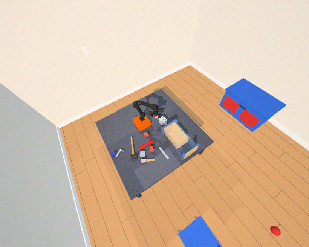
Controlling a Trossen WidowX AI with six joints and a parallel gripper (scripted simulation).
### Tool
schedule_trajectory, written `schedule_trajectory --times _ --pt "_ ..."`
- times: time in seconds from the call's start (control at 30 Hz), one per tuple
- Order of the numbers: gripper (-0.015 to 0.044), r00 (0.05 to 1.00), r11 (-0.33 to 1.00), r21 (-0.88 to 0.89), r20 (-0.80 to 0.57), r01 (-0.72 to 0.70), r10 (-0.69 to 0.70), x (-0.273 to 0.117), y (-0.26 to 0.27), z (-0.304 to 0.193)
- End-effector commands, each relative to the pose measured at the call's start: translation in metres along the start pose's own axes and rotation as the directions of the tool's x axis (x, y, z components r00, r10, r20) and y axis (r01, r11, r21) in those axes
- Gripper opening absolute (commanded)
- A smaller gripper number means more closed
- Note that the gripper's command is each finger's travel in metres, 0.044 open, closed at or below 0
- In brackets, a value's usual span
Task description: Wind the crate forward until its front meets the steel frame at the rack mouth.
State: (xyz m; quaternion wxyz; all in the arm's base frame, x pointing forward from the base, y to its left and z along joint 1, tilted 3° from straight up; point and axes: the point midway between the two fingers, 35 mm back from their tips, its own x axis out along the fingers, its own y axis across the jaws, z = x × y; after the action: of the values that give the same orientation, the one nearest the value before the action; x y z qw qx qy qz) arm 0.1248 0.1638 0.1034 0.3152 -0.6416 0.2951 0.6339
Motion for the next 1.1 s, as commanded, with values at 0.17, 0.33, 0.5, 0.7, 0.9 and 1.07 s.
schedule_trajectory --times 0.17,0.33,0.5,0.7,0.9,1.07 --pt "0.0440 1.000 1.000 0.005 0.004 0.016 -0.016 -0.042 0.001 0.001" --pt "0.0440 0.999 0.999 0.005 0.010 0.039 -0.039 -0.065 0.013 -0.001" --pt "0.0440 0.996 0.997 0.005 0.023 0.081 -0.081 -0.106 0.043 -0.006" --pt "0.0440 0.996 0.996 0.013 0.022 0.091 -0.091 -0.106 0.031 -0.004" --pt "0.0440 0.997 0.996 0.046 -0.004 0.075 -0.075 -0.117 -0.033 0.013" --pt "0.0440 0.999 0.999 0.018 -0.017 0.051 -0.051 -0.114 -0.085 0.034"
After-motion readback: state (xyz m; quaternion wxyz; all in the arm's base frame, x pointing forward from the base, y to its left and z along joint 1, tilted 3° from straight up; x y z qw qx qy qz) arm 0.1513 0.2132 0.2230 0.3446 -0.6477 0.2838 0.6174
